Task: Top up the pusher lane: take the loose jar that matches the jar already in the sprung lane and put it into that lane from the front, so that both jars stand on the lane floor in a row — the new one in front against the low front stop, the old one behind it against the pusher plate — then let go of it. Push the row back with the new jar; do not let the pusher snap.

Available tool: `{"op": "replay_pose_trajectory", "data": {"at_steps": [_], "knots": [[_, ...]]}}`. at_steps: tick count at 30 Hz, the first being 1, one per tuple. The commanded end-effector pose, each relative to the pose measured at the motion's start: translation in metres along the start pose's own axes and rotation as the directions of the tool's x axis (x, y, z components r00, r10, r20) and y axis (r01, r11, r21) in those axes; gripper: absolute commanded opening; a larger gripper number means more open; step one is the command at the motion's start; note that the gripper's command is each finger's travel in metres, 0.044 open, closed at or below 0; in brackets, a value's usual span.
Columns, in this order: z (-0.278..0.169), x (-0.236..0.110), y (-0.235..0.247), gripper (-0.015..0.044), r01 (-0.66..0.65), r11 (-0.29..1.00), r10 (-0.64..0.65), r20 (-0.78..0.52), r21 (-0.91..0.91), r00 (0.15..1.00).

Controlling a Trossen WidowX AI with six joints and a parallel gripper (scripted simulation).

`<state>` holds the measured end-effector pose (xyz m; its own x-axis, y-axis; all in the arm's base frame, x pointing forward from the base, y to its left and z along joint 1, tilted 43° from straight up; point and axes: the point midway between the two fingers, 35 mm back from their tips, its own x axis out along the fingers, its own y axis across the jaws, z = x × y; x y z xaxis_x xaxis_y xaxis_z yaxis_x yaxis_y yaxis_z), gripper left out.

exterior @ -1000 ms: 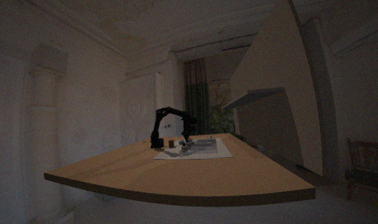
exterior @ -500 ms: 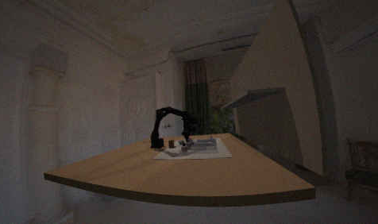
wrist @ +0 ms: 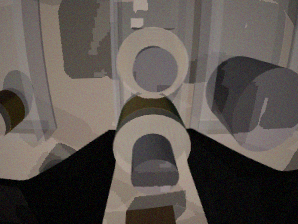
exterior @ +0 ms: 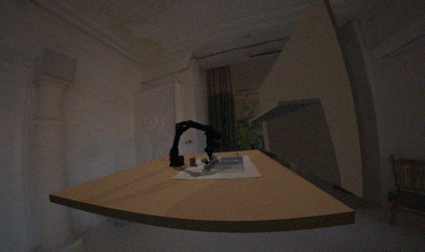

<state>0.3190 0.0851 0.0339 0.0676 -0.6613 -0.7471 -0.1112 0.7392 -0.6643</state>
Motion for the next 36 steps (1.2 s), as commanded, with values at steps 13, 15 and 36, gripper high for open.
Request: {"op": "replay_pose_trajectory", "data": {"at_steps": [13, 15, 36], "knots": [[0.008, -0.0026, -0.0017, 0.0, 0.007, 1.0, -0.007, 0.023, 0.009, 1.0], [0.0082, -0.0027, -0.0017, 0.0, 0.007, 1.0, -0.007, 0.023, 0.009, 1.0], [0.009, 0.002, -0.0017, 0.0, 0.007, 1.0, -0.007, 0.023, 0.009, 1.0]]}}
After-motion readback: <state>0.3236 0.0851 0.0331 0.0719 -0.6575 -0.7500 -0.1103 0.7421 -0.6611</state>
